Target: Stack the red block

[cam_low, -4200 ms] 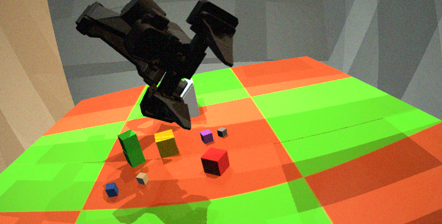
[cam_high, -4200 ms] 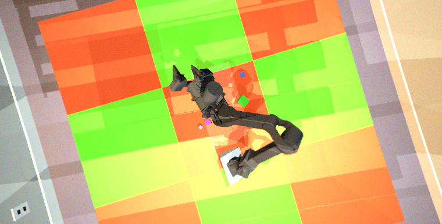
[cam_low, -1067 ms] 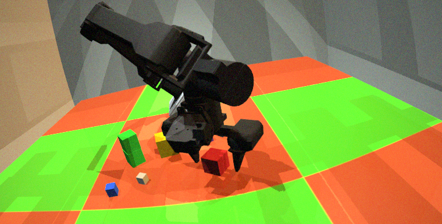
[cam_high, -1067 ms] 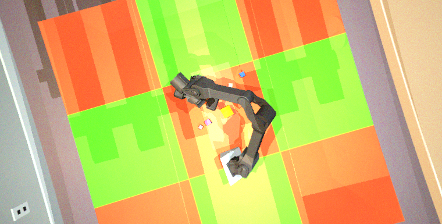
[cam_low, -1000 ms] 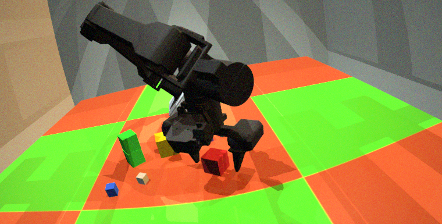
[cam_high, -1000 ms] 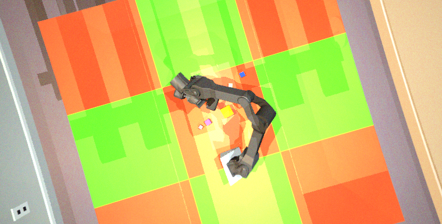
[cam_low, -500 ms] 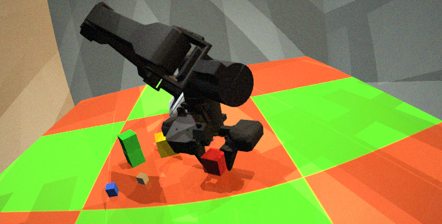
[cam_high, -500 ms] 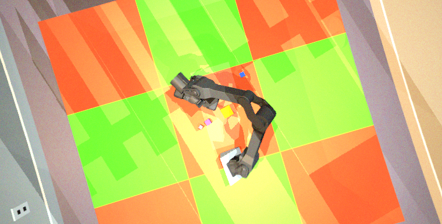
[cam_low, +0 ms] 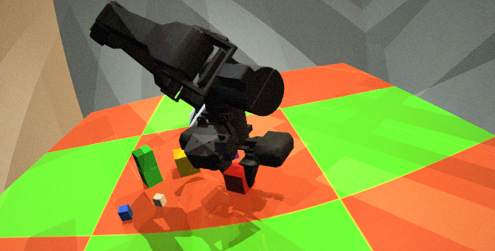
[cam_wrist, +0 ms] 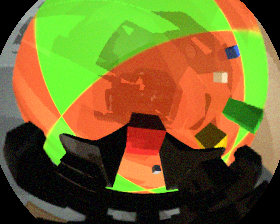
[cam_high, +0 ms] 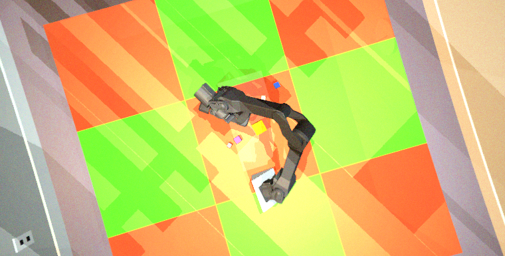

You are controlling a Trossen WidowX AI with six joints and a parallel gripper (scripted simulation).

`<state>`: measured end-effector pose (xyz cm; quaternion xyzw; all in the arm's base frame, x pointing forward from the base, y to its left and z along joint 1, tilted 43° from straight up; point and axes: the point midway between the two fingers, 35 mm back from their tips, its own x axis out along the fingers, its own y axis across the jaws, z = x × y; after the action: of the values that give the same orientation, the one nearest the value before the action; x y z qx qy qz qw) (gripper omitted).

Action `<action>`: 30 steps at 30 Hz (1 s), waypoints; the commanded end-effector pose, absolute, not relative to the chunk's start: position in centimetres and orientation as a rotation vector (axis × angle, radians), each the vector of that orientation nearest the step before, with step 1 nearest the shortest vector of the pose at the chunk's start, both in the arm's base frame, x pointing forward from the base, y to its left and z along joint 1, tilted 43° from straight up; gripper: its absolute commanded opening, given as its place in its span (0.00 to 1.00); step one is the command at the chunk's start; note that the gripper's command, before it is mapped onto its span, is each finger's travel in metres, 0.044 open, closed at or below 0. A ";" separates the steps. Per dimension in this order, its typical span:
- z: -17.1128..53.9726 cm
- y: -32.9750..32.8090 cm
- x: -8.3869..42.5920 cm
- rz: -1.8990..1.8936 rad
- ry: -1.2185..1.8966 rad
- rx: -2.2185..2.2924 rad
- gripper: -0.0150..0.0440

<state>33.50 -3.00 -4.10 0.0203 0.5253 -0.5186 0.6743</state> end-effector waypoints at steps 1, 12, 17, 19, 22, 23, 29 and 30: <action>-2.8 -1.6 33.9 -1.156 1.172 0.052 0.25; 0.9 1.9 34.3 -1.155 1.173 0.051 0.25; 2.7 3.6 34.5 -1.154 1.174 0.051 0.25; 3.4 4.2 34.5 -1.154 1.174 0.052 0.25; 4.1 4.9 34.6 -1.154 1.174 0.052 0.25; 4.2 4.9 34.6 -1.154 1.174 0.052 0.25; 4.2 4.9 34.6 -1.154 1.174 0.051 0.25; 4.2 4.9 34.6 -1.154 1.174 0.052 0.25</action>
<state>34.59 4.64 4.02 0.0194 0.5224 -0.5142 0.6799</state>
